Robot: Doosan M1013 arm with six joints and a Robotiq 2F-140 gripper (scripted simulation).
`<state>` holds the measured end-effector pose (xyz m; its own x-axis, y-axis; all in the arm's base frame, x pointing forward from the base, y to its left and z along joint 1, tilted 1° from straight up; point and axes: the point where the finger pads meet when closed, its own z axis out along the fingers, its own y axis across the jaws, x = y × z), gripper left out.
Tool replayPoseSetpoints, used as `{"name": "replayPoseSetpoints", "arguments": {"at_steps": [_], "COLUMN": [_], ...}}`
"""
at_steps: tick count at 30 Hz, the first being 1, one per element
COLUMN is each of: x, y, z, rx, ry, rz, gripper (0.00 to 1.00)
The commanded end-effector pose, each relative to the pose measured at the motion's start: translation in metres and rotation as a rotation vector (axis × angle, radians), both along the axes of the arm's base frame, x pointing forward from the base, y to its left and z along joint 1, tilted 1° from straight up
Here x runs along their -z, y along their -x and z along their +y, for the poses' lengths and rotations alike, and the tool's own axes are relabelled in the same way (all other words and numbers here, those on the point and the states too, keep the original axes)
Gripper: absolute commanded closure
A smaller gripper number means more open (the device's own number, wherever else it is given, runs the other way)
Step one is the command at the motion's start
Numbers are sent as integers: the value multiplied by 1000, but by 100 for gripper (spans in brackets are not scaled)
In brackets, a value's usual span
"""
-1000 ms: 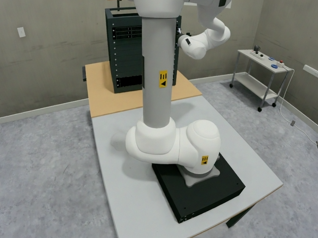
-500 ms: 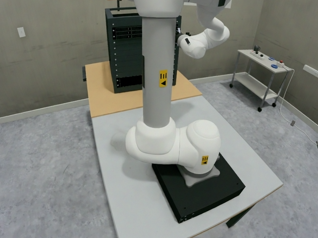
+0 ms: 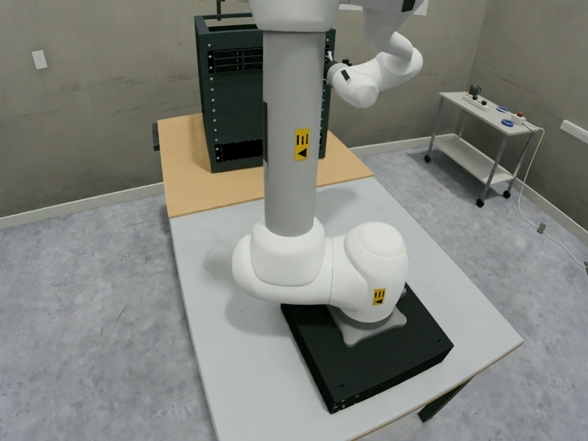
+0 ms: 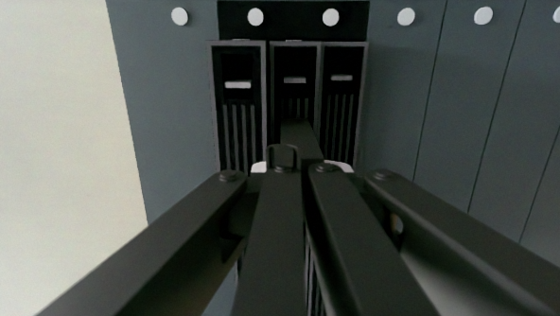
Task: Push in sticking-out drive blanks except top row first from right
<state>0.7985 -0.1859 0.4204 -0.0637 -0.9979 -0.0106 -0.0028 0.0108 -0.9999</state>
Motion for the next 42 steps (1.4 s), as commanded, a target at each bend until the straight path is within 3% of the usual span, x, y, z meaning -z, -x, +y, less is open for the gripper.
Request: {"name": "replayPoseSetpoints", "arguments": {"at_steps": [1, 42], "x": [-1, -1], "y": [0, -8], "z": [0, -1], "rx": [0, 0], "ry": [0, 0], "rz": [-1, -1], "gripper": [90, 90]}}
